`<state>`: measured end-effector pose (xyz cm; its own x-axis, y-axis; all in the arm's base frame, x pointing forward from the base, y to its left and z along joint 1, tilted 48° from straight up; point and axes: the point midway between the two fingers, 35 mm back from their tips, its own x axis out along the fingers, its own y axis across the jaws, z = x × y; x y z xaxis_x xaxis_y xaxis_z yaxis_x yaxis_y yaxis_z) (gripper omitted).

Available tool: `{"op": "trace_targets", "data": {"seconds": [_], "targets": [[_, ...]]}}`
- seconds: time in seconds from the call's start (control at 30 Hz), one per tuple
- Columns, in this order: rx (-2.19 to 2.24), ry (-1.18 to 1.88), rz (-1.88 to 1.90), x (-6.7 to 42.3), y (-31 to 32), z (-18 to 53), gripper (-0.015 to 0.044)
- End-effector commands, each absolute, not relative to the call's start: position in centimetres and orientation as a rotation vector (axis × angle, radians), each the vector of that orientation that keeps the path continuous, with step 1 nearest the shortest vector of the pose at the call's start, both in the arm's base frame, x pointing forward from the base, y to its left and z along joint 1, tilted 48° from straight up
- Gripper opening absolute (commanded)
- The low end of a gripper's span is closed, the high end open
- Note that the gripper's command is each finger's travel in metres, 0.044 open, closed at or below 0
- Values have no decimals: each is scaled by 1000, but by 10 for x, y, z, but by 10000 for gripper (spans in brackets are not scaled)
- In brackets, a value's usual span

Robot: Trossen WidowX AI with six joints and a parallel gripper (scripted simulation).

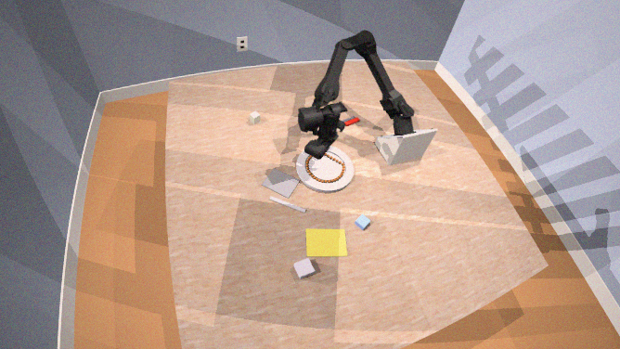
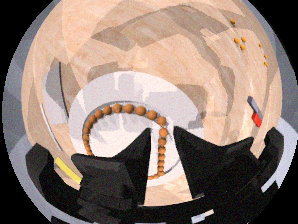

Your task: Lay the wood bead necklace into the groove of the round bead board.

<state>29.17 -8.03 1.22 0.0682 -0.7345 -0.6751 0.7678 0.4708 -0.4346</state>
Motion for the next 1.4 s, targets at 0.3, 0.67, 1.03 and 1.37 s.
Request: {"op": "trace_targets", "data": {"seconds": [0.3,0.67,1.03,1.37], "targets": [[41,988,-1131,292,-80,13,0],[41,988,-1131,292,-80,13,0],[41,988,-1131,292,-80,13,0],[41,988,-1131,292,-80,13,0]]}}
